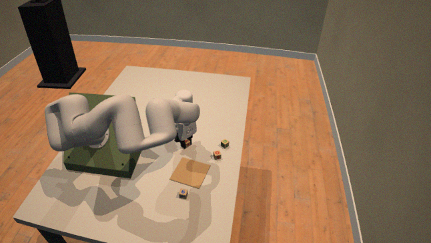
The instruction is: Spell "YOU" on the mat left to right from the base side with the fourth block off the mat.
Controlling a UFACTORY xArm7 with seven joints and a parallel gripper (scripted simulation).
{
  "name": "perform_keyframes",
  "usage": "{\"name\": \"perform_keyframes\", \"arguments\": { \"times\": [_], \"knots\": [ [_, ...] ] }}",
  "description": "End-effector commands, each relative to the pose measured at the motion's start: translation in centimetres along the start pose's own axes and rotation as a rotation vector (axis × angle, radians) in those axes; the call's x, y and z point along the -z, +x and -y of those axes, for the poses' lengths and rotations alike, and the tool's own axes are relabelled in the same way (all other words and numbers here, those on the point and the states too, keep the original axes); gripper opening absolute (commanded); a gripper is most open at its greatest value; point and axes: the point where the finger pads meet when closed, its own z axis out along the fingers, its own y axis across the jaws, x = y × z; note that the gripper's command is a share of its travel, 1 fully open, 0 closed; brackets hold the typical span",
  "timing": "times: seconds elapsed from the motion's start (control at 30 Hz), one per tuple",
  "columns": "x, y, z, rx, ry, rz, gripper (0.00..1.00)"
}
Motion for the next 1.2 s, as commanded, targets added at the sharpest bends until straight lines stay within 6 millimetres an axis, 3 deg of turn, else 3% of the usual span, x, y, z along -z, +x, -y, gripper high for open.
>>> {"name": "perform_keyframes", "arguments": {
  "times": [0.0, 0.57, 0.7, 0.97, 1.17],
  "knots": [
    [0.2, 0.0, -0.2, 0.0, -0.004, 0.0, 0.27],
    [0.5, 0.0, -0.2, 0.0, -0.004, 0.0, 0.27],
    [2.3, 0.0, -0.1, 0.0, -0.004, 0.0, 0.27],
    [8.1, 0.0, -0.1, 0.0, -0.004, 0.0, 0.27],
    [9.8, 0.0, -0.1, 0.0, -0.004, 0.0, 0.27]
  ]
}}
